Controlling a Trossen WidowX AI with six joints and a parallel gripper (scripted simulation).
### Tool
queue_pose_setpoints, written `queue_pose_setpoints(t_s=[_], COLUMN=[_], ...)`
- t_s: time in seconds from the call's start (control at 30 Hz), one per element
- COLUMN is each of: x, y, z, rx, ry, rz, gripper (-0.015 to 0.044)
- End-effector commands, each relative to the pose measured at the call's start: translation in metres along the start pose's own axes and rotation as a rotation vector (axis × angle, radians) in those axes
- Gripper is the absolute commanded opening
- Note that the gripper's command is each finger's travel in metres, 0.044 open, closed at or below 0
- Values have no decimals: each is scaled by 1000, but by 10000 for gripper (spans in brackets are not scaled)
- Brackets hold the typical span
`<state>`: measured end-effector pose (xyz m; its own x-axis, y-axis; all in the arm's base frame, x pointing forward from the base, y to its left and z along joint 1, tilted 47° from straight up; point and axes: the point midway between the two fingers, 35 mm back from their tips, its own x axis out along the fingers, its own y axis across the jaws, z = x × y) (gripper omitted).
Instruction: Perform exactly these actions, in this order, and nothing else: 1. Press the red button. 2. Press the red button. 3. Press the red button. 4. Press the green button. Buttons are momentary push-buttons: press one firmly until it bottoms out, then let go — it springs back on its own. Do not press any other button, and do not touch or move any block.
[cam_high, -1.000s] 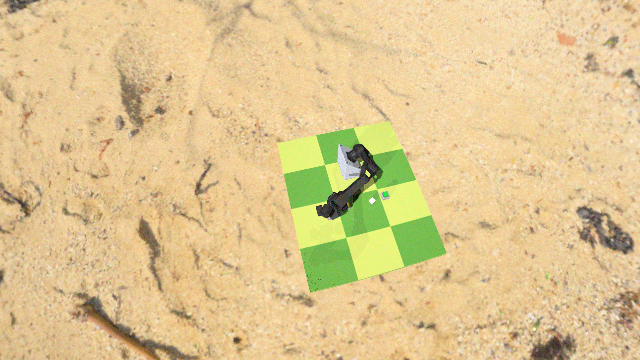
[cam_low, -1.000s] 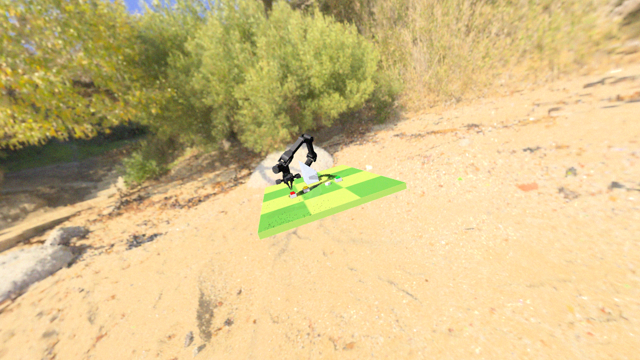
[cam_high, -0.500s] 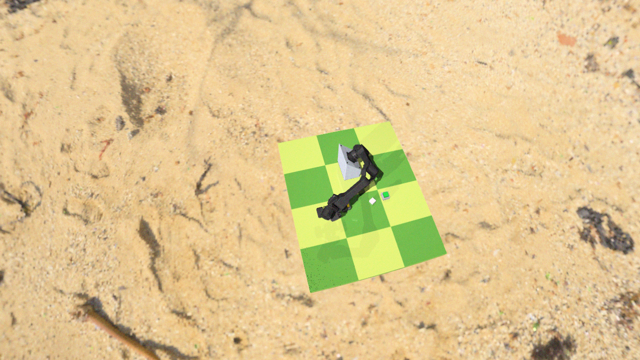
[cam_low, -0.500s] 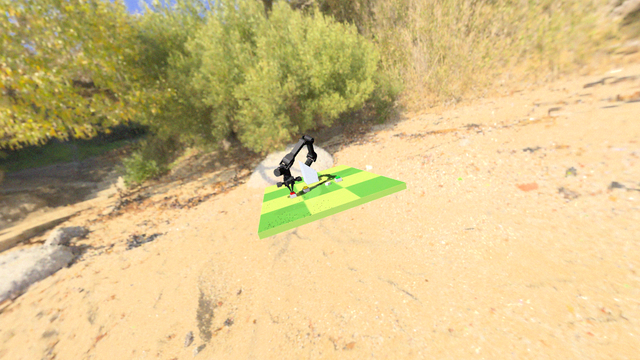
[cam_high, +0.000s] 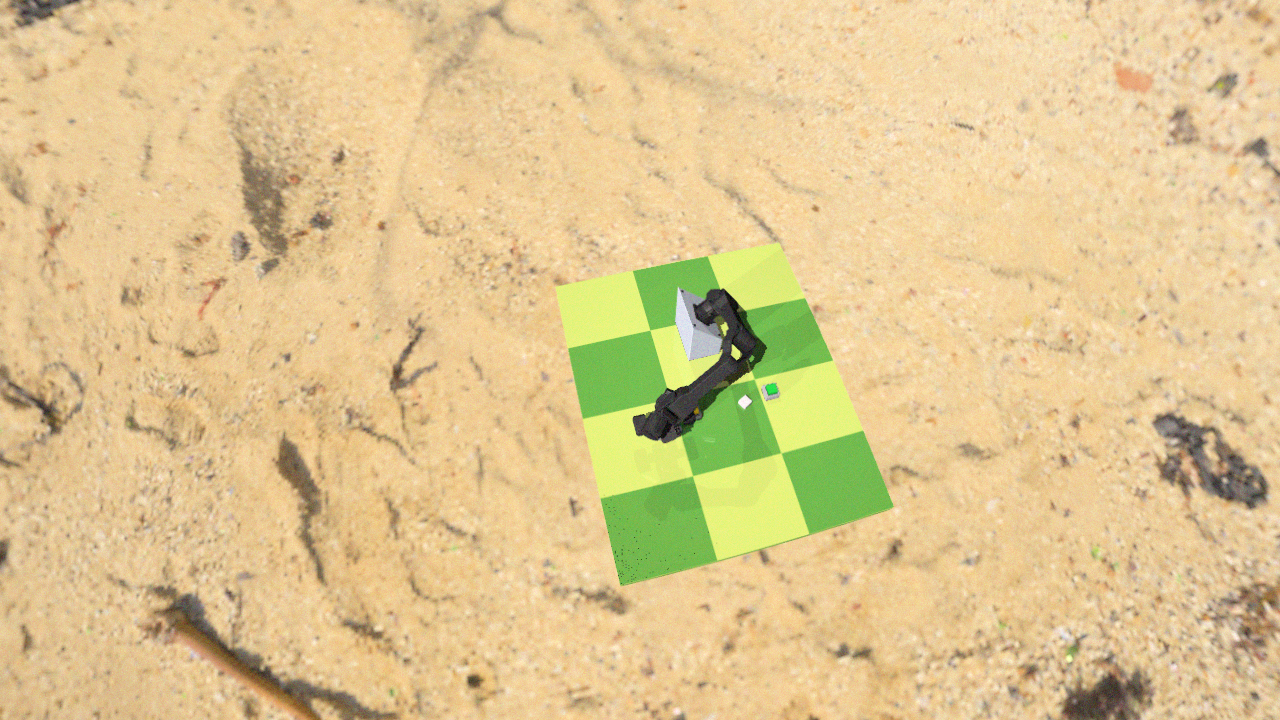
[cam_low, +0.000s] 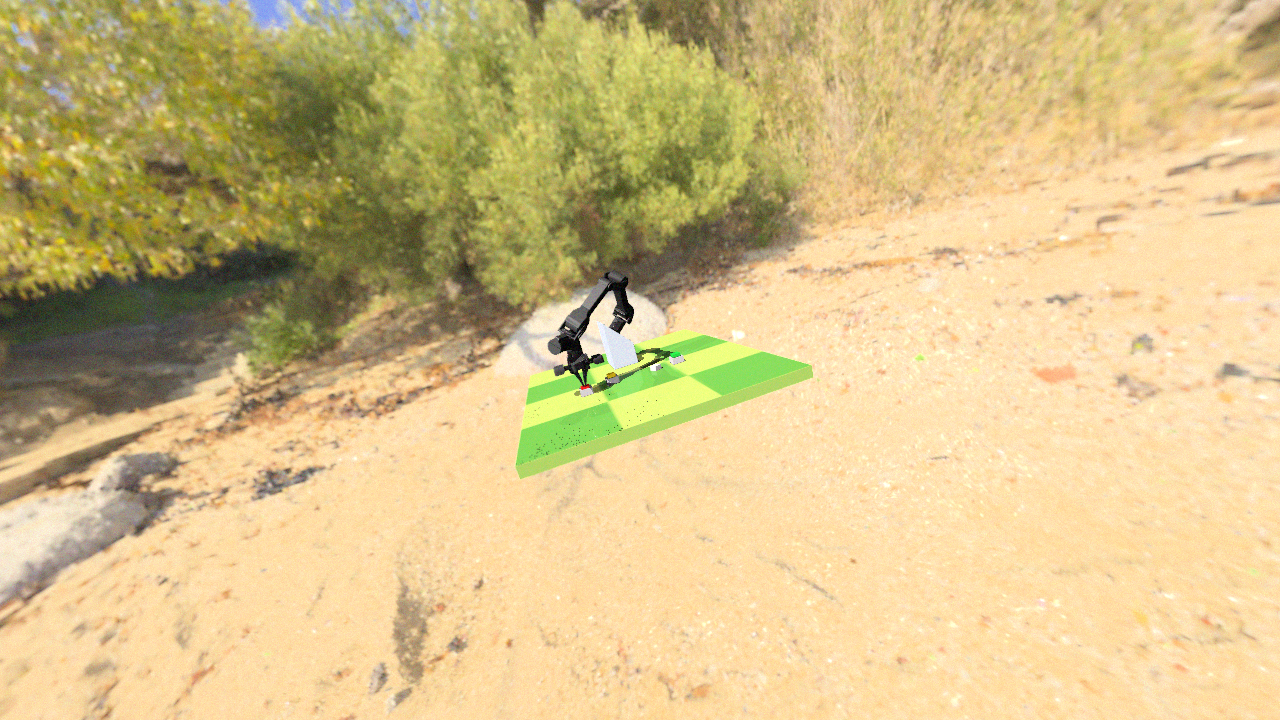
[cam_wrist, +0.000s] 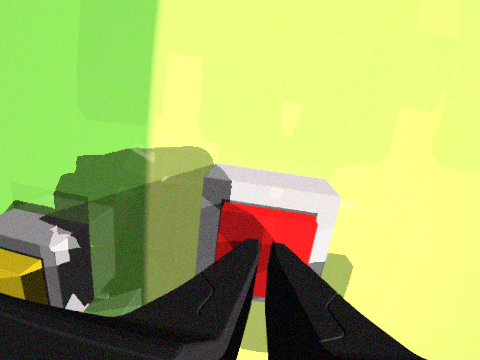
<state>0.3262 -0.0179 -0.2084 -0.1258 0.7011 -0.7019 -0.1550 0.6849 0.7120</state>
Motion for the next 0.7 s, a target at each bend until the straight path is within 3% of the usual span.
queue_pose_setpoints(t_s=[0.0, 0.17, 0.3, 0.67], x=[2, 2, -32, -32], y=[0, 0, -1, -1], z=[-2, -2, -2, -2], rx=[9, 9, 9, 9], ry=[2, 2, 2, 2], rz=[7, 7, 5, 5], gripper=[20, 20, 20, 20])
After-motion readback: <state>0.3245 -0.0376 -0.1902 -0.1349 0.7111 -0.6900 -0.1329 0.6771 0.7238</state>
